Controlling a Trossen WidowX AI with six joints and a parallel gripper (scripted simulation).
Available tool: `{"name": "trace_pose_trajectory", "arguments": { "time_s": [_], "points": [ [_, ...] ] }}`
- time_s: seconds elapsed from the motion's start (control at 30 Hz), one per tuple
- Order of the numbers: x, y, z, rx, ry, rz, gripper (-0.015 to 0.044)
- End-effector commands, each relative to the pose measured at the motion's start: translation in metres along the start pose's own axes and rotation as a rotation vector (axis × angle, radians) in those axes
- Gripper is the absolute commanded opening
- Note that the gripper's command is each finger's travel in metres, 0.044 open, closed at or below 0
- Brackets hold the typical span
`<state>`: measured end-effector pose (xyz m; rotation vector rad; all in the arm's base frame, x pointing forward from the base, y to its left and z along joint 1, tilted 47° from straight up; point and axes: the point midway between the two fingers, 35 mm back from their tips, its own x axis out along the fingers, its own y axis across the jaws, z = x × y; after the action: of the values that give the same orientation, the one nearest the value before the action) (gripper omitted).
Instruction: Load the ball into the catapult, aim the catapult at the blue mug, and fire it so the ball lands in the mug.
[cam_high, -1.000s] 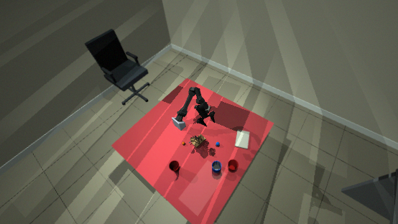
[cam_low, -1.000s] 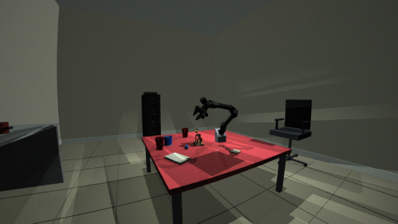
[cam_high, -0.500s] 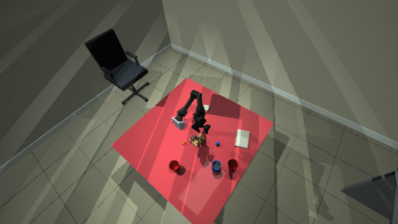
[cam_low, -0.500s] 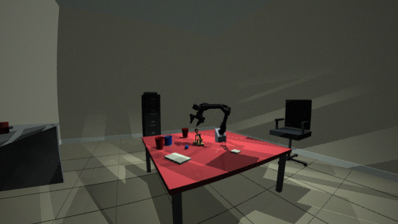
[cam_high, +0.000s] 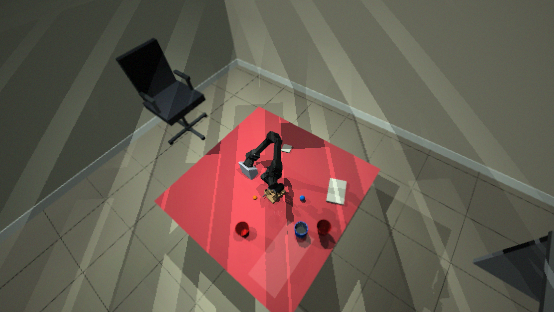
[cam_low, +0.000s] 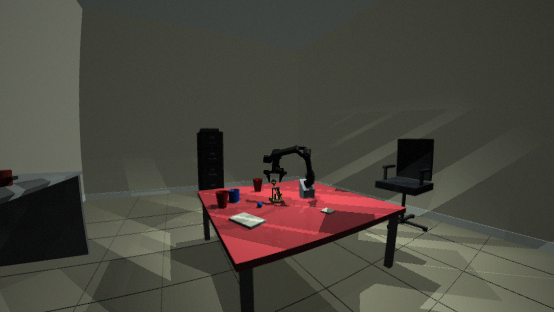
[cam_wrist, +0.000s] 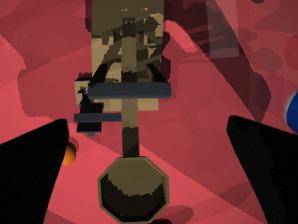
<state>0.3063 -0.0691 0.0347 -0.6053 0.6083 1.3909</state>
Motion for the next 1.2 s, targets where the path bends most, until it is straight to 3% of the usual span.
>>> {"name": "trace_pose_trajectory", "arguments": {
  "time_s": [0.0,0.07,0.63,1.17],
  "points": [
    [0.008,0.008,-0.002,0.028,-0.019,0.063,0.044],
    [0.008,0.008,-0.002,0.028,-0.019,0.063,0.044],
    [0.008,0.008,-0.002,0.028,-0.019,0.063,0.0],
    [0.019,0.008,-0.009,0.028,-0.019,0.063,0.0]
  ]
}}
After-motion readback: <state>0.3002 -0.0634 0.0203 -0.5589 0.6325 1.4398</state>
